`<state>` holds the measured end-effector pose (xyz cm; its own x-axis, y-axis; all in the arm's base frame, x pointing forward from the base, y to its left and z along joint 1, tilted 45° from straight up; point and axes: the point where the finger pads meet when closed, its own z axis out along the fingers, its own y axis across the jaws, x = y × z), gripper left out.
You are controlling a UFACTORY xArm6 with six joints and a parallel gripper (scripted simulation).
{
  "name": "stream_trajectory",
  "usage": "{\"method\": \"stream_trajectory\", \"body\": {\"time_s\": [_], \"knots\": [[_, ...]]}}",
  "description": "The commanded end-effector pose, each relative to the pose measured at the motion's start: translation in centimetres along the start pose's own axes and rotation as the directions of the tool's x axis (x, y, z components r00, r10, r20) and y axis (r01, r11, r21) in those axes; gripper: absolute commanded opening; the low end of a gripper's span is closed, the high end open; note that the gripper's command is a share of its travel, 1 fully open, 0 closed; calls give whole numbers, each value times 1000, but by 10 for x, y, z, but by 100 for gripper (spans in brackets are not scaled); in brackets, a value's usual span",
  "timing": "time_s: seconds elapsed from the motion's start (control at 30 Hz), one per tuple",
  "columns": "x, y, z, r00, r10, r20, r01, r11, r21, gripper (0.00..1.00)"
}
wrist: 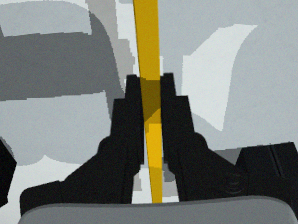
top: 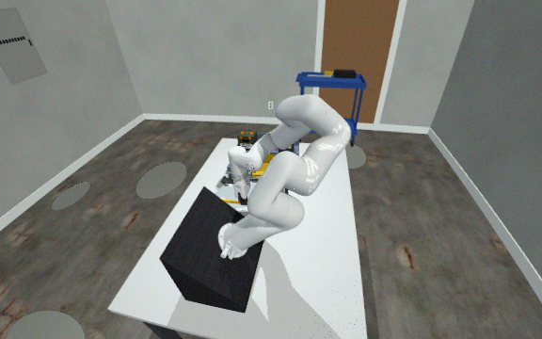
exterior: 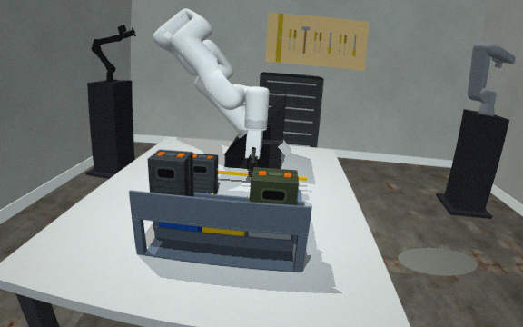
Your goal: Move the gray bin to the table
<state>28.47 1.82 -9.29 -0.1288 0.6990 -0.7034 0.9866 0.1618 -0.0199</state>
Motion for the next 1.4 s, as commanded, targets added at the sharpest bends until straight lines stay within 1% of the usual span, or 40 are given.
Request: {"method": "stream_trajectory", "body": {"time_s": [0.0,0.13,0.53,0.7,1.1,1.13,1.37], "knots": [[0,1,3,1000,1,-1,-1,1000,-2,0],[0,1,19,1000,1,-1,-1,1000,-2,0],[0,1,19,1000,1,-1,-1,1000,-2,0],[0,1,30,1000,1,-1,-1,1000,-2,0],[0,1,30,1000,1,-1,-1,1000,-2,0],[0,1,30,1000,1,-1,-1,1000,-2,100],[0,1,30,1000,1,-1,-1,1000,-2,100]]}}
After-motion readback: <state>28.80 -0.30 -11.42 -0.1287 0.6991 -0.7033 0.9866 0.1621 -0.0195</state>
